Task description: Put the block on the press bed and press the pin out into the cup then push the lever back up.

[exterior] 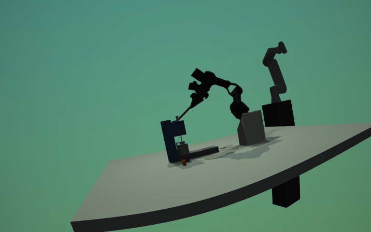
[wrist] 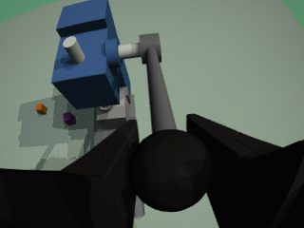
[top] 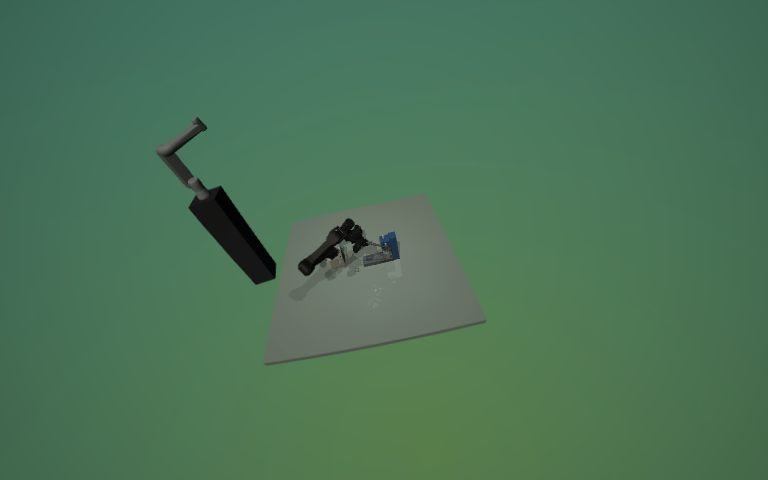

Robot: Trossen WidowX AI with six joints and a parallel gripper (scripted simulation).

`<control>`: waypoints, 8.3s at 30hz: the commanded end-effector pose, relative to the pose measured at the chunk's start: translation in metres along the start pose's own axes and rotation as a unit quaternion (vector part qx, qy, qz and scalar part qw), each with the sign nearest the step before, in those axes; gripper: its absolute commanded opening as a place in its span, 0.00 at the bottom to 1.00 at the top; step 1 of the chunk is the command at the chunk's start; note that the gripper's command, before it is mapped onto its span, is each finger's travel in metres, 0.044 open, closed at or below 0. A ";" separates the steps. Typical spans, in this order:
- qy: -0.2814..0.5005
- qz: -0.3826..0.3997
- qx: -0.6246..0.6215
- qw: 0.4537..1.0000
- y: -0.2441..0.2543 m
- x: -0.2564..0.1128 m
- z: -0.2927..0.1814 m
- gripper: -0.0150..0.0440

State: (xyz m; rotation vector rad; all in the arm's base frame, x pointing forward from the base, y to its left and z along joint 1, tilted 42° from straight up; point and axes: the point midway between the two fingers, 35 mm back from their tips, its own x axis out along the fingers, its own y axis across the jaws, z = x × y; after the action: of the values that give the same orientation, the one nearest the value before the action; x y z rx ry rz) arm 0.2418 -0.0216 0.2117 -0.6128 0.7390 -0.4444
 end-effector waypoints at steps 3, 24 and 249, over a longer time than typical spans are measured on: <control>0.008 -0.004 -0.007 1.000 -0.001 0.002 -0.008 0.25; 0.008 -0.004 -0.007 1.000 -0.001 0.005 -0.018 0.25; 0.008 -0.003 -0.006 1.000 -0.002 0.055 -0.090 0.25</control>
State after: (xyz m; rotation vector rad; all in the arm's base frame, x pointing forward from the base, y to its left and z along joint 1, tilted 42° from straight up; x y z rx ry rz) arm 0.2104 -0.0867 0.1350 -0.6243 0.7603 -0.4598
